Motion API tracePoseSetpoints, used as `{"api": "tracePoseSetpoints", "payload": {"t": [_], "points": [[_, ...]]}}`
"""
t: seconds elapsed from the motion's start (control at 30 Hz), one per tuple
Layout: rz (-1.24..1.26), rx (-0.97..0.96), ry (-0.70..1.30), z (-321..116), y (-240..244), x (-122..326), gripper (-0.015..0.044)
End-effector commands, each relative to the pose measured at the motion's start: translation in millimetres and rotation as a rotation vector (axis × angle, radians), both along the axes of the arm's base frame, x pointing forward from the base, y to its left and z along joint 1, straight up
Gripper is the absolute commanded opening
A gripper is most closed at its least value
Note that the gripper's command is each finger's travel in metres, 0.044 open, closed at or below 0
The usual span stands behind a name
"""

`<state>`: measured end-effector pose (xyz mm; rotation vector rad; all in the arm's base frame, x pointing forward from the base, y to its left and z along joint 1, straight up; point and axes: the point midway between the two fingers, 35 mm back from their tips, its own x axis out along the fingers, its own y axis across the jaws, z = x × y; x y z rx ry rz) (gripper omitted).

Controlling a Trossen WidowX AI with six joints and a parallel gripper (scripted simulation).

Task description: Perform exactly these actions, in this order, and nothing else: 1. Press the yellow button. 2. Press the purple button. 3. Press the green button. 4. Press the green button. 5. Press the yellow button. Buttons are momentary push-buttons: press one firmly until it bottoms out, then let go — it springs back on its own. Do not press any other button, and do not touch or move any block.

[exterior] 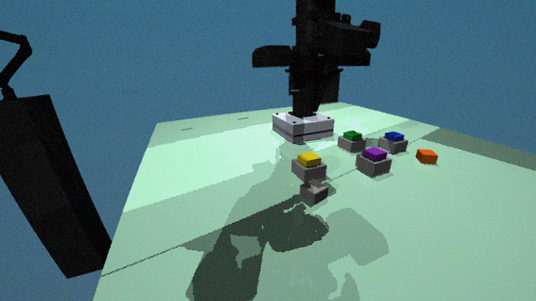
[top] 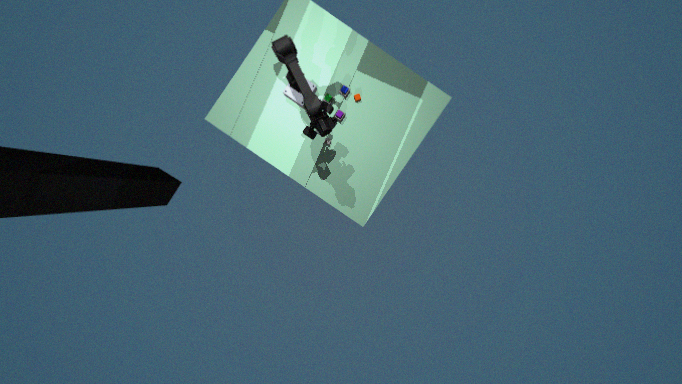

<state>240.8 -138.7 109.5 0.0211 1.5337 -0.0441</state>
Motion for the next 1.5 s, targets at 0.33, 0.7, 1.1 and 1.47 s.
{"api": "tracePoseSetpoints", "payload": {"t": [0.33, 0.7, 1.1, 1.47], "points": [[0.005, 0.013, 0.007, 5.7, 121.3, 38.7, 0.0020], [0.005, 0.014, 0.007, -33.5, 130.4, 42.2, 0.0020], [0.005, 0.014, 0.007, -60.2, 130.4, 41.4, 0.0020], [0.005, 0.014, 0.007, -78.1, 130.4, 42.0, 0.0020]]}}
